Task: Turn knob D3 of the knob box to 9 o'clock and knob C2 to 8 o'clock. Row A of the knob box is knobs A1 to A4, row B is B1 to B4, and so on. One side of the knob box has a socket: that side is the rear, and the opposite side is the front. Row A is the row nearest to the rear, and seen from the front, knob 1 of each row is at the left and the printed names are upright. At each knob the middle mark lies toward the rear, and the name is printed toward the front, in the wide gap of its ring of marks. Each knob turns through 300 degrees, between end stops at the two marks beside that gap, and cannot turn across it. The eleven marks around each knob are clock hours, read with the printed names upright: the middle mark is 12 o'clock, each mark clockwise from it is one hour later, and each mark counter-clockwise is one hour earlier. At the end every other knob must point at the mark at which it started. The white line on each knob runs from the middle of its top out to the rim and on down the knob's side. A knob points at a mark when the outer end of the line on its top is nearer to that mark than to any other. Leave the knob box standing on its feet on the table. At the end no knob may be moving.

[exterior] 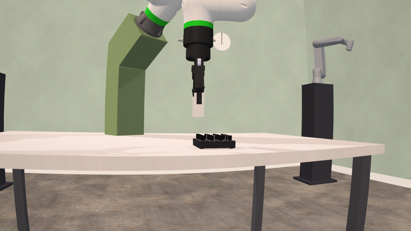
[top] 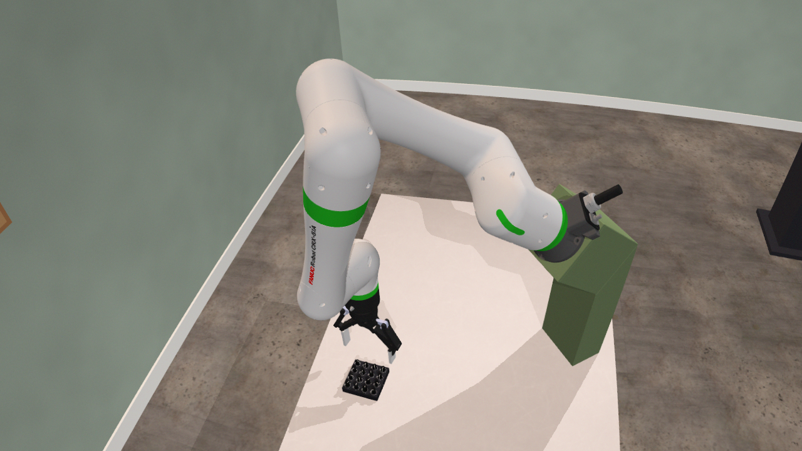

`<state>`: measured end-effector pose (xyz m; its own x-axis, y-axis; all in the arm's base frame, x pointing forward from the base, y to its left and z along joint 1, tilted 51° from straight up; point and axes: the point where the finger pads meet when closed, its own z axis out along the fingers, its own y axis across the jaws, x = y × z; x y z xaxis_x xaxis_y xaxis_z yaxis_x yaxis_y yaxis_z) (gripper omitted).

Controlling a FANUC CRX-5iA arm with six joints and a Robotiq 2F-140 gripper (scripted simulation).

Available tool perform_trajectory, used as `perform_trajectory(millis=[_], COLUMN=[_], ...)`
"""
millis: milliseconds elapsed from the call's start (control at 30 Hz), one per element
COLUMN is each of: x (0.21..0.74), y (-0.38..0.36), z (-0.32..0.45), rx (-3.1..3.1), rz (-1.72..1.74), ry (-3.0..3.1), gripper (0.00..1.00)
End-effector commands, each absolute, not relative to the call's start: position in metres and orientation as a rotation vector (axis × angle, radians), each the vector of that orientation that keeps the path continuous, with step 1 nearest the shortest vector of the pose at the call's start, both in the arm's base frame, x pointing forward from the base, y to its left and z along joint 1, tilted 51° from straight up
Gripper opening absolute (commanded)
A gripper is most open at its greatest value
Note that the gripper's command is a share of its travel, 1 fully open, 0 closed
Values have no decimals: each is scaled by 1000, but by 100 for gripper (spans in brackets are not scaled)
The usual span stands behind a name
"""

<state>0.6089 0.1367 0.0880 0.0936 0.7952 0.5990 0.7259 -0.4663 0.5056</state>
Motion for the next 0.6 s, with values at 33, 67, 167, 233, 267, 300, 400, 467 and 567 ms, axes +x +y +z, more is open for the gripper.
perform_trajectory(millis=[33,67,167,233,267,300,400,467,567], x=[609,609,609,609,609,609,609,609,608], y=[135,134,131,129,129,129,125,121,116], z=[87,87,85,83,83,83,81,79,75], rx=[2266,2268,2270,2270,2270,2270,2270,2270,2270], rz=[1321,1318,1314,1314,1314,1314,1314,1314,1314], ry=[1577,1577,1576,1576,1576,1576,1576,1576,1576], gripper=[100,100,100,100,100,100,100,100,100])
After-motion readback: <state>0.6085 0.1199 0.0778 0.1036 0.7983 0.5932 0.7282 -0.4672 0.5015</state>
